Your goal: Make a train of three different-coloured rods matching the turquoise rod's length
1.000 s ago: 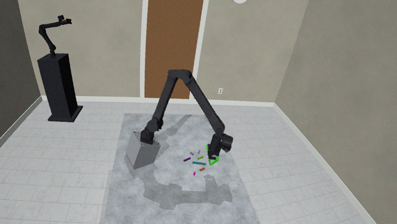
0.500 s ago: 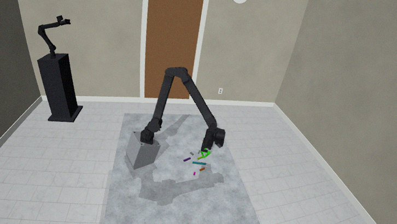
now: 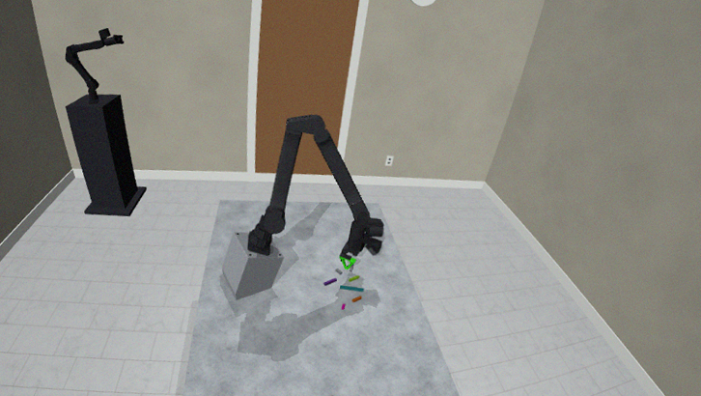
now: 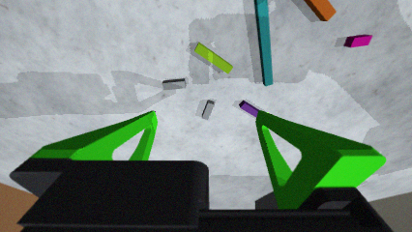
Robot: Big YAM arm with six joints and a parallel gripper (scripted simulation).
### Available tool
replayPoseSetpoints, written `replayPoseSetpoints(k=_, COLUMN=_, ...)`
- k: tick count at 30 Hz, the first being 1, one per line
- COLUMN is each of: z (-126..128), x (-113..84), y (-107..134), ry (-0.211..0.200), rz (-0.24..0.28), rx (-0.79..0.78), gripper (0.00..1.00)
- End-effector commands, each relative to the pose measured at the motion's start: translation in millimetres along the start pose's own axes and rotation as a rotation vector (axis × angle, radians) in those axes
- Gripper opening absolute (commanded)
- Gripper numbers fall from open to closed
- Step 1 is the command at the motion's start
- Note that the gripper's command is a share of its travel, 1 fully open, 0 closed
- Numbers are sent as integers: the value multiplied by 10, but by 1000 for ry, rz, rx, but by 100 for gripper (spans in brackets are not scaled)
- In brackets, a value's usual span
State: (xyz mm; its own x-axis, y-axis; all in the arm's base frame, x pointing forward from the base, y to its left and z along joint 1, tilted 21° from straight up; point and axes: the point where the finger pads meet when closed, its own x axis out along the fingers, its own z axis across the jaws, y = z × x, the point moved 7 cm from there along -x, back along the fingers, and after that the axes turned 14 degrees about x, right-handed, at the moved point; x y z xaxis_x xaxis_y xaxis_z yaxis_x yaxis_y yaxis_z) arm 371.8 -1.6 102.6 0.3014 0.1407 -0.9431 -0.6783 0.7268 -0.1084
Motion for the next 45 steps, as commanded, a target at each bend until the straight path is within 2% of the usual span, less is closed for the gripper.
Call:
replayPoseSetpoints(k=1, z=31, x=-76, y=-58, ry=-31, rz=-38, rx=135, gripper=100)
replayPoseSetpoints(k=2, z=128, x=-120, y=-202, ry=-47, rz=-57, rx=141, gripper=100)
replayPoseSetpoints(k=3, z=126, x=-117, y=-202, ry=-47, rz=-56, rx=141, gripper=100)
replayPoseSetpoints(k=4, z=69, x=-73, y=26, ry=-39, rz=-38, rx=151, gripper=100)
replayPoseSetpoints(k=6, z=118, x=-42, y=168, ry=-49, rz=-30, rx=176, gripper=100)
replayPoseSetpoints(k=13, z=140, x=-13, y=299, ry=-57, rz=-25, rx=215, gripper=100)
replayPoseSetpoints(k=16, z=161, x=-55, y=207, ry=-67, rz=-39, rx=233, gripper=100)
replayPoseSetpoints(k=19, z=144, x=-24, y=223, ry=-55, rz=-29, rx=234, gripper=100)
replayPoseSetpoints(k=45, z=144, x=-23, y=223, ry=-55, rz=-29, rx=233, gripper=100)
